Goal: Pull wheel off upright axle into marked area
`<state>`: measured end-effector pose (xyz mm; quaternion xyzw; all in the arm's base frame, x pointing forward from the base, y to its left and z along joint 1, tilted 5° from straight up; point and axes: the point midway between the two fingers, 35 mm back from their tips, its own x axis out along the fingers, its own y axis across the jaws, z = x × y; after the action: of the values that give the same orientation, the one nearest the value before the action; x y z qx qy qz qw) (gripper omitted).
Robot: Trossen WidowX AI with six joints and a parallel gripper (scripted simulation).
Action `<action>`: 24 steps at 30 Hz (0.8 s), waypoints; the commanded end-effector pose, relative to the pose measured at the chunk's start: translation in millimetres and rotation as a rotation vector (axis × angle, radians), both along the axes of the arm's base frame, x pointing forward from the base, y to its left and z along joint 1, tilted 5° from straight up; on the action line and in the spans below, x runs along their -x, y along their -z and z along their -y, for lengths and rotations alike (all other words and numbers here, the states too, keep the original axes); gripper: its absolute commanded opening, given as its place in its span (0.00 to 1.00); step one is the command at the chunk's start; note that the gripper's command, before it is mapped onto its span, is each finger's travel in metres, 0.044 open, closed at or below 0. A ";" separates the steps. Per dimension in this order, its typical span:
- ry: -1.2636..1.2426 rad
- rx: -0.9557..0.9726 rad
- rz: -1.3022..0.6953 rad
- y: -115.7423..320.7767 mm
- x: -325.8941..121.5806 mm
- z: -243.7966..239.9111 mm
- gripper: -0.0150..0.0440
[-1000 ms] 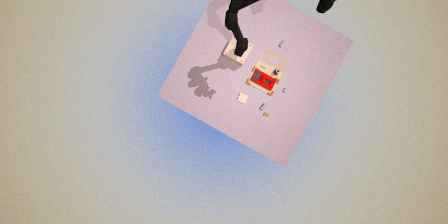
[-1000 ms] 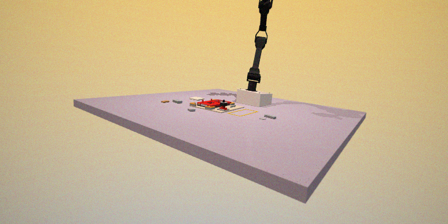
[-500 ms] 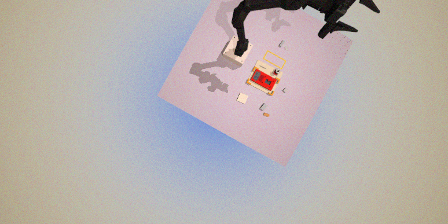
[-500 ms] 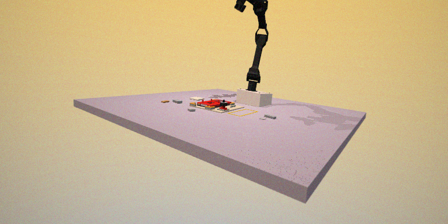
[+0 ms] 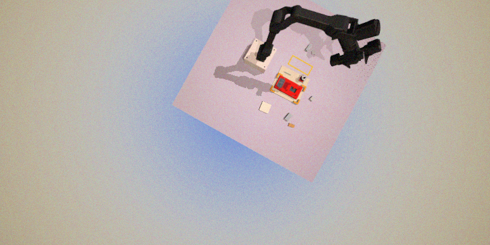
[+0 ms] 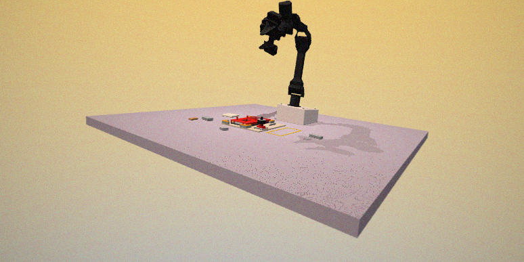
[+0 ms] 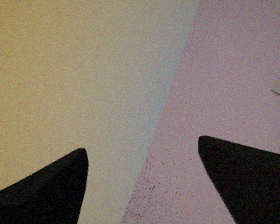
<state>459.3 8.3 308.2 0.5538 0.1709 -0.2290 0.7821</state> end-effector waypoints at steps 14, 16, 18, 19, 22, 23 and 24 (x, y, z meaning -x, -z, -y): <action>0.228 -0.376 -0.911 247.1 79.6 11.9 0.76; 0.263 -0.409 -0.986 260.5 92.4 11.8 0.76; 0.268 -0.414 -0.996 262.1 94.0 11.8 0.76; 0.268 -0.414 -0.996 262.1 94.0 11.8 0.76; 0.268 -0.414 -0.996 262.1 94.0 11.8 0.76; 0.268 -0.413 -0.995 262.2 92.9 13.6 0.76; 0.268 -0.413 -0.995 262.4 90.6 17.5 0.76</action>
<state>367.8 -4.7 47.8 0.5359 0.4872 -0.5190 0.4540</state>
